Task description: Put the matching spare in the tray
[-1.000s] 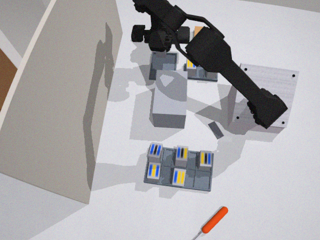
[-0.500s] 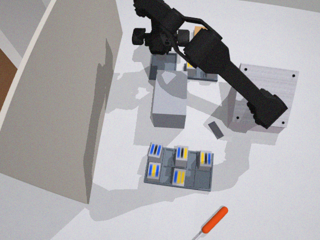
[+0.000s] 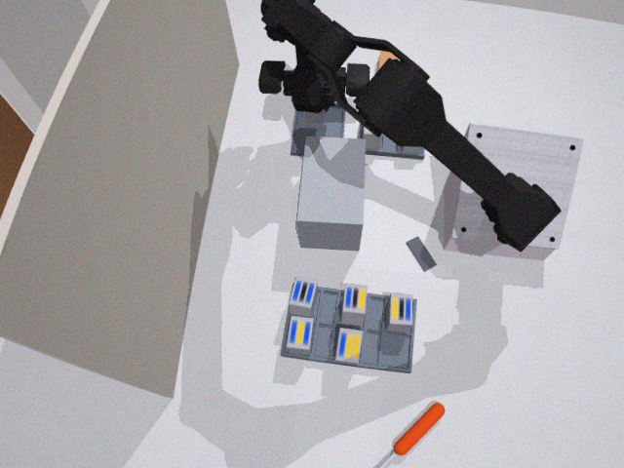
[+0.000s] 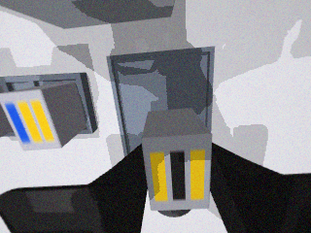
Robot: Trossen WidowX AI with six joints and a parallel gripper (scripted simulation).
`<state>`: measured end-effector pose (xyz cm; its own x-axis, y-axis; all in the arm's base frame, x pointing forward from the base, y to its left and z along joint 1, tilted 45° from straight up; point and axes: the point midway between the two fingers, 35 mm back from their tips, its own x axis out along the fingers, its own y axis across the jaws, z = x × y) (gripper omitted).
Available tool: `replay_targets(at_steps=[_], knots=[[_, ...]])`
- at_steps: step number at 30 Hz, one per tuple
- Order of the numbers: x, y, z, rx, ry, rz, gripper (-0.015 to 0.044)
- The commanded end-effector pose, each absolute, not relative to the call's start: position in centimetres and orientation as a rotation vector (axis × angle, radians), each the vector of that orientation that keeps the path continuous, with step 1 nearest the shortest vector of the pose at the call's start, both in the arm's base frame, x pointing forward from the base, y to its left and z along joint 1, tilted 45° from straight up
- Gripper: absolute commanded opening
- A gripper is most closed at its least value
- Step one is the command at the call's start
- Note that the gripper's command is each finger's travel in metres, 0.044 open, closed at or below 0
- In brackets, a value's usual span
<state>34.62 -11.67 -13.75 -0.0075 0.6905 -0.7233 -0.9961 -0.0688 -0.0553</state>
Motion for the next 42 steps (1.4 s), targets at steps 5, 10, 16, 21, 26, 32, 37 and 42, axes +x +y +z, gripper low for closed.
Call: replay_targets(at_steps=[5, 10, 16, 21, 26, 32, 37, 42], knots=[[34.5, -11.0, -14.3, -0.690, 0.573, 1.516, 0.0000], [34.4, -10.7, -14.6, -0.690, 0.572, 1.516, 0.0000], [34.4, -10.3, -15.0, -0.689, 0.572, 1.516, 0.0000], [34.3, -10.0, -15.3, -0.689, 0.571, 1.516, 0.0000], [34.2, -9.6, -15.6, -0.689, 0.571, 1.517, 0.0000], [34.1, -9.2, -15.9, -0.688, 0.570, 1.517, 0.0000], [34.2, -9.3, -15.8, -0.696, 0.568, 1.520, 0.0053], [34.2, -9.3, -15.8, -0.696, 0.568, 1.520, 0.0184]])
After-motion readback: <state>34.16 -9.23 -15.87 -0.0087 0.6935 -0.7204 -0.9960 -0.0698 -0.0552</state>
